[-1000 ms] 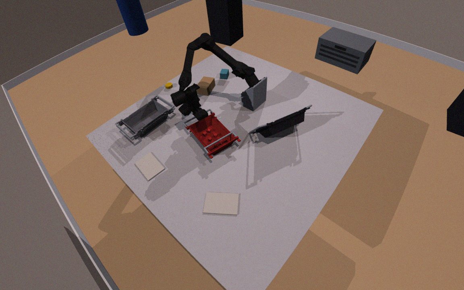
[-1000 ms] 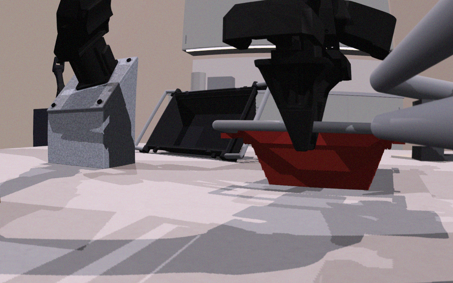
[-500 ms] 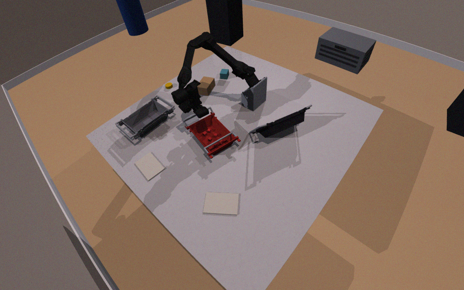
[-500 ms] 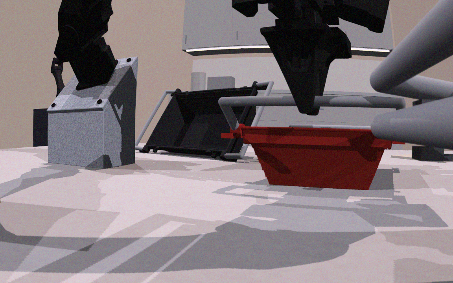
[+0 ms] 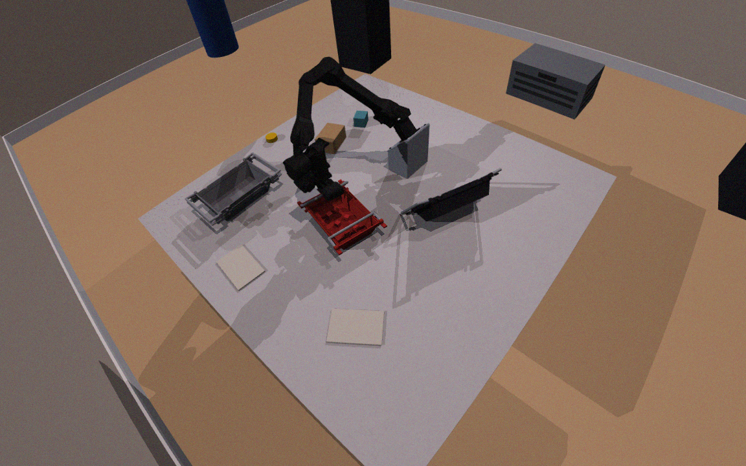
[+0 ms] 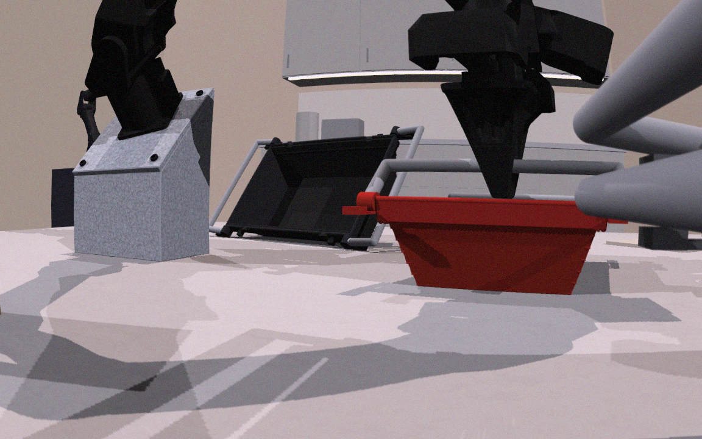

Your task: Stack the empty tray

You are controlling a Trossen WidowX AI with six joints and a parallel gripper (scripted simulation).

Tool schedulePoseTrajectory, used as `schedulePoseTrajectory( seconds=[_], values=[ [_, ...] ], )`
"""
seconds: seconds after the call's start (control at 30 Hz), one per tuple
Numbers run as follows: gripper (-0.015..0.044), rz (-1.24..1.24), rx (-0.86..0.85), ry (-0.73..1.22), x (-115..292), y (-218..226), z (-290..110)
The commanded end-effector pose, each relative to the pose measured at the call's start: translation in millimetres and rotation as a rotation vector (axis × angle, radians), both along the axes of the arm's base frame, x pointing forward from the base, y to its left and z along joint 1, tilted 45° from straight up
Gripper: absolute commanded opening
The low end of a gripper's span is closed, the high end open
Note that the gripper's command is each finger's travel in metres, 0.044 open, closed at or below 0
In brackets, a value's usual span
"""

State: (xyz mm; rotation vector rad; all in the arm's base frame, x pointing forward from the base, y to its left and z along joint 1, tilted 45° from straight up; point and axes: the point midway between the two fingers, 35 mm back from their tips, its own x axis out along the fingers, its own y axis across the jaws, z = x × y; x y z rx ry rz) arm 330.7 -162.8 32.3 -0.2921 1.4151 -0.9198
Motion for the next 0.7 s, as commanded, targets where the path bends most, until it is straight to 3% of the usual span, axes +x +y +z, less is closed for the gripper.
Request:
schedulePoseTrajectory(
  seconds=[0.0, 0.37, 0.67],
  values=[
    [0.0086, -0.004, 0.002, 0.010, 0.1, 0.1, -15.0],
    [0.0086, -0.004, 0.003, 0.010, 5.6, 27.2, 21.5],
    [0.0086, 0.003, 0.008, 0.017, 5.4, 26.3, 14.8]
  ],
)
